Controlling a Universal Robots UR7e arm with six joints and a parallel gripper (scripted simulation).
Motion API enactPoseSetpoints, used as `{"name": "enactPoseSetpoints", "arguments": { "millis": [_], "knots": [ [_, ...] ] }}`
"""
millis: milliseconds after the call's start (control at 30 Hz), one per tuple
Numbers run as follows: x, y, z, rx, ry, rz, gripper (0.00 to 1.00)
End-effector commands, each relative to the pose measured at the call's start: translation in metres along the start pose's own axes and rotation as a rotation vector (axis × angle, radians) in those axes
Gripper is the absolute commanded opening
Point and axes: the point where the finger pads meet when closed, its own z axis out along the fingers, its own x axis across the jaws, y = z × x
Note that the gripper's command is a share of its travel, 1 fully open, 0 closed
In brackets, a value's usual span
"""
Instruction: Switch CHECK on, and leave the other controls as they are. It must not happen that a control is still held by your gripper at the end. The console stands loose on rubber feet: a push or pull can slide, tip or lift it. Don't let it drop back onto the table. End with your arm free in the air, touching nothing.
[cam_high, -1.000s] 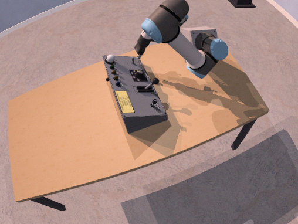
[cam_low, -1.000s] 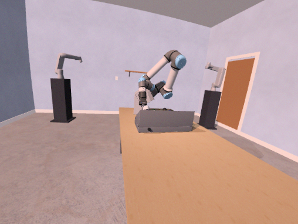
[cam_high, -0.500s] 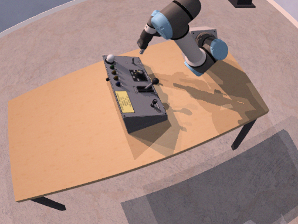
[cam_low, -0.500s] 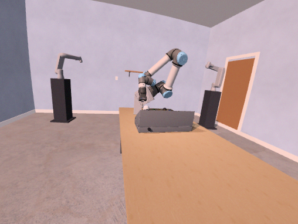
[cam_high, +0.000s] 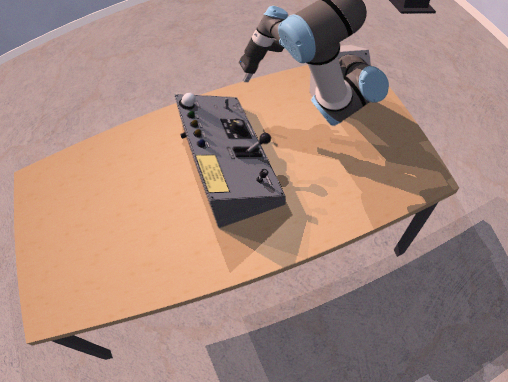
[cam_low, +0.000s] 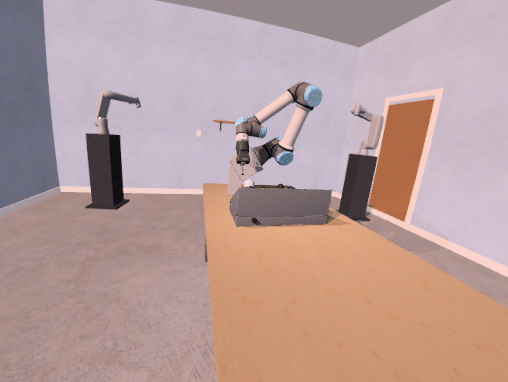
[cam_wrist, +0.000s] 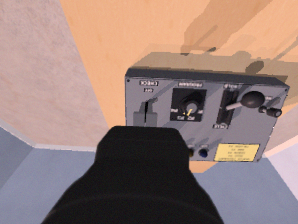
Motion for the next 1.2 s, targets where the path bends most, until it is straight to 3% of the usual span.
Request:
{"name": "enactPoseSetpoints", "arguments": {
  "millis": [0,267,300,1167],
  "knots": [
    [0.0001,-0.0001,-0.0068,0.0,0.0,0.0,0.0],
    [0.0001,-0.0001,-0.0113,0.0,0.0,0.0,0.0],
    [0.0001,-0.0001,-0.0113,0.0,0.0,0.0,1.0],
    [0.0001,-0.0001,-0.0113,0.0,0.0,0.0,1.0]
  ]
}}
